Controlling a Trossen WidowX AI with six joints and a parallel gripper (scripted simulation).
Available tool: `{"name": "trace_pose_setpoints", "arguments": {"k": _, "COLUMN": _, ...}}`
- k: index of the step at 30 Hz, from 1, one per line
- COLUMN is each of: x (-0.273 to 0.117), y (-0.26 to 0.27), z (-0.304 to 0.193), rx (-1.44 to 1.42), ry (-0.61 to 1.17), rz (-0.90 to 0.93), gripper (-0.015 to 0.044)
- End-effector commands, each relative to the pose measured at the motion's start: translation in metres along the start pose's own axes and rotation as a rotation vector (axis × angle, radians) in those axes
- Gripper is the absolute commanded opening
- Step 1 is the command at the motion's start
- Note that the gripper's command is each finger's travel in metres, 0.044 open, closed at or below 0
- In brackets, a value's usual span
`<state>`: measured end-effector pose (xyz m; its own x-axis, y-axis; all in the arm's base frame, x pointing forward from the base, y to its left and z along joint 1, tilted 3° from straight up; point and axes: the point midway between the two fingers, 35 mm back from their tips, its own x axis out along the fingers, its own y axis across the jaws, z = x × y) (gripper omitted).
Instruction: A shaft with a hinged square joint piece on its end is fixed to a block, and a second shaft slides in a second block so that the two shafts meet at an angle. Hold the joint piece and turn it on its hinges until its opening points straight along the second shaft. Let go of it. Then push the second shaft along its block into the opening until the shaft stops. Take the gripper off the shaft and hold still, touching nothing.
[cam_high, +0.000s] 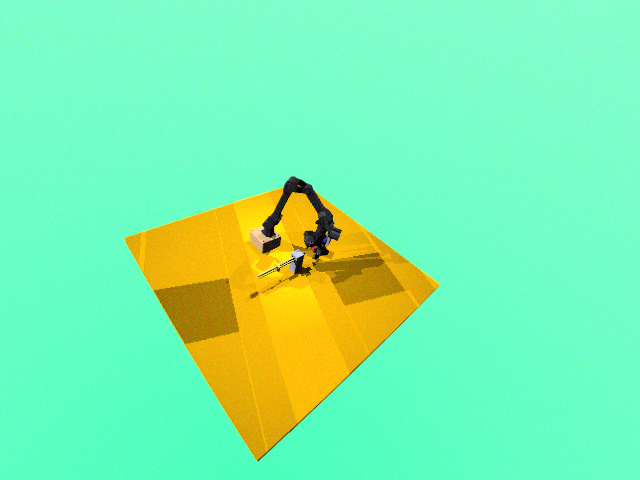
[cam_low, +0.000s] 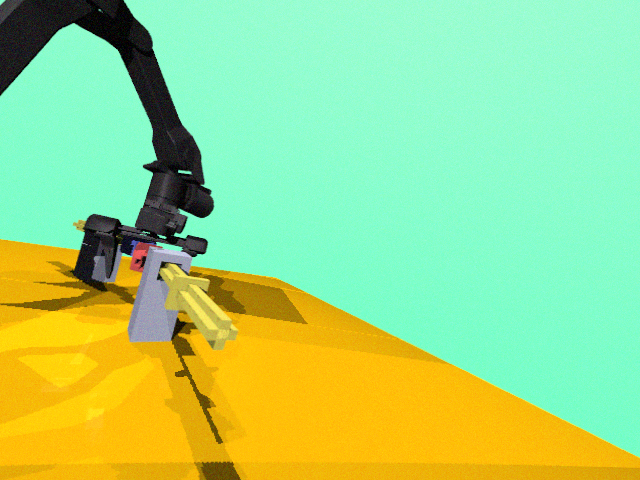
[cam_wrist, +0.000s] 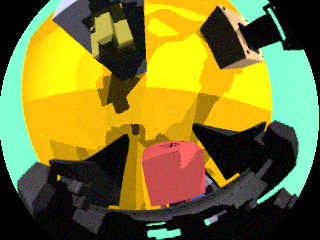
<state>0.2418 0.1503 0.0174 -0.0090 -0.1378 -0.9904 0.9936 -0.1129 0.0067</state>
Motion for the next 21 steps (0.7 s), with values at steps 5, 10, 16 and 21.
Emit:
{"name": "trace_pose_setpoints", "arguments": {"k": 5, "x": -0.001, "y": 0.000, "z": 0.000, "rx": 0.003, "ry": 0.022, "rz": -0.003, "gripper": 0.0440}}
{"name": "trace_pose_setpoints", "arguments": {"k": 10, "x": -0.008, "y": 0.000, "z": 0.004, "rx": 0.019, "ry": 0.181, "rz": -0.018, "gripper": 0.0440}}
{"name": "trace_pose_setpoints", "arguments": {"k": 16, "x": -0.022, "y": 0.000, "z": 0.008, "rx": 0.025, "ry": 0.381, "rz": -0.002, "gripper": 0.0440}}
{"name": "trace_pose_setpoints", "arguments": {"k": 21, "x": -0.028, "y": 0.000, "z": 0.010, "rx": 0.021, "ry": 0.460, "rz": 0.016, "gripper": 0.0440}}
